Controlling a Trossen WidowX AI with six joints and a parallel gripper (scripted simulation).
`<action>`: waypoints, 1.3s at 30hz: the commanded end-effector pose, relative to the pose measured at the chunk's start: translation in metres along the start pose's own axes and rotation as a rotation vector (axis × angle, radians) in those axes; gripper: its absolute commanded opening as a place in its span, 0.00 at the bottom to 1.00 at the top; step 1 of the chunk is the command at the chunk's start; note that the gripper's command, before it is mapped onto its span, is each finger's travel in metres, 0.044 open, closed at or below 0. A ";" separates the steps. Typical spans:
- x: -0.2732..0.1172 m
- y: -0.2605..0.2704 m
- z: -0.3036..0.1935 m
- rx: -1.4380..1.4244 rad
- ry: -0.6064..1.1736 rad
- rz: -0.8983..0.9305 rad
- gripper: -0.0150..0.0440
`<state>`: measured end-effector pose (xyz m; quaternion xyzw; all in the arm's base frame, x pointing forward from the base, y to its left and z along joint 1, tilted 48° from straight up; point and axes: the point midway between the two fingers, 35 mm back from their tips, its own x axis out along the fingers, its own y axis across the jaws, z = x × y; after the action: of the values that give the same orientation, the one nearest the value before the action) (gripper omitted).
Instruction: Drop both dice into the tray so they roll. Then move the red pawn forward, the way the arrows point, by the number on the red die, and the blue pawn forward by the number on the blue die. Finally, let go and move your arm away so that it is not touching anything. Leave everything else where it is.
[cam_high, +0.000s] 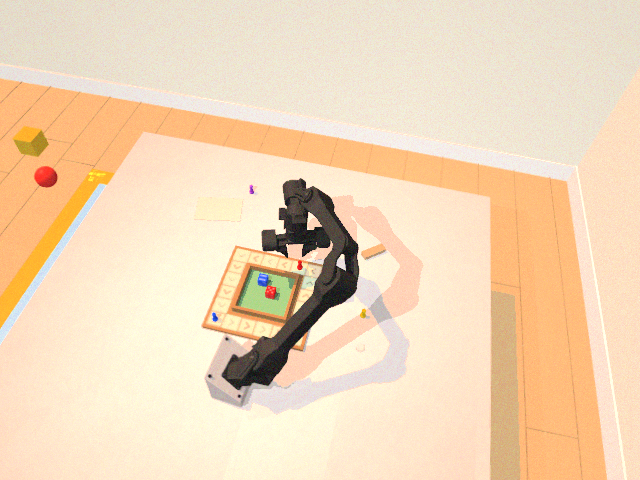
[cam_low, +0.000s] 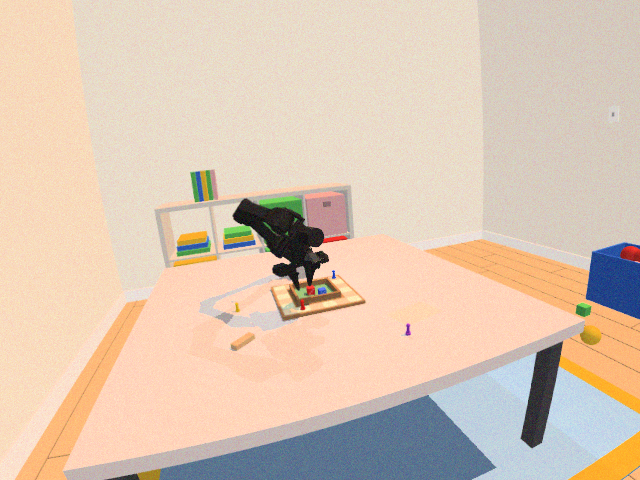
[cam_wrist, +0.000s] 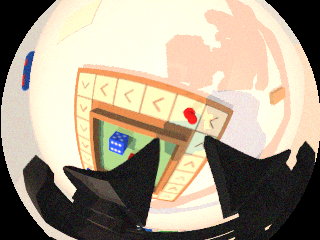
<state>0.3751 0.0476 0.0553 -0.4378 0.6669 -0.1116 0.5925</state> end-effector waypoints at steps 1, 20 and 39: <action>0.004 -0.015 0.003 0.146 0.008 -0.018 0.59; 0.030 -0.017 0.005 0.146 0.008 -0.018 0.59; 0.060 -0.017 0.005 0.146 0.008 -0.020 0.59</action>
<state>0.3932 0.0004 0.0274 -0.3960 0.6540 -0.1686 0.6222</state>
